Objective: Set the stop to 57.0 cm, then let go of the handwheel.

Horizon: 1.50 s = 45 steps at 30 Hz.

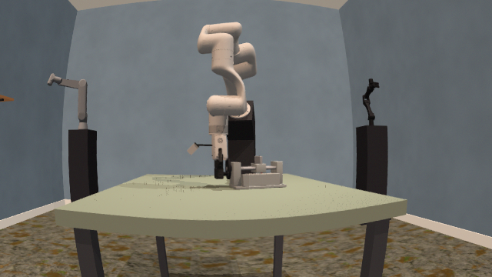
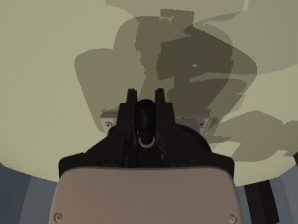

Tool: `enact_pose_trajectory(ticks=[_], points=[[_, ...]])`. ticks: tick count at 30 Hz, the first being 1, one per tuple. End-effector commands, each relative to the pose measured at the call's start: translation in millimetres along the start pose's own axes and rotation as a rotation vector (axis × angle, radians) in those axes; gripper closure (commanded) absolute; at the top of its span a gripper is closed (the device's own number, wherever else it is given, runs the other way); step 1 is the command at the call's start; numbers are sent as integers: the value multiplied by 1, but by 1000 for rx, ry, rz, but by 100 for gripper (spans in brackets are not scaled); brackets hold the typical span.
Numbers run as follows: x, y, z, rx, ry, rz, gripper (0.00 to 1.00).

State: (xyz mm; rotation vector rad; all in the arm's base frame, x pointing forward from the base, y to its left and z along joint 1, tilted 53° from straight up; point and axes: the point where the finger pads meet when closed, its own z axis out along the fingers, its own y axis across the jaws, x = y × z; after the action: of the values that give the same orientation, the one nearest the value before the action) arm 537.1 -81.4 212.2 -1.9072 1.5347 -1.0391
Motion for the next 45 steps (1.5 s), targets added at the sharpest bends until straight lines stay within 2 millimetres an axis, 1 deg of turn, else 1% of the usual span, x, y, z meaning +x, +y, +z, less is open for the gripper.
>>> enact_pose_trajectory(ticks=[1, 3, 5, 9, 20, 25, 32, 37, 39, 45], points=[[0, 15, 10, -1, -2, 1, 94], [0, 27, 11, -1, -2, 1, 94], [0, 27, 11, -1, -2, 1, 94], [0, 38, 7, -1, -2, 1, 94], [0, 50, -5, -1, -2, 1, 94], [0, 52, -9, -1, -2, 1, 94], [0, 53, -20, -1, -2, 1, 94], [0, 51, -31, -1, -2, 1, 94], [0, 51, -31, -1, -2, 1, 94], [0, 39, -45, -1, -2, 1, 94]])
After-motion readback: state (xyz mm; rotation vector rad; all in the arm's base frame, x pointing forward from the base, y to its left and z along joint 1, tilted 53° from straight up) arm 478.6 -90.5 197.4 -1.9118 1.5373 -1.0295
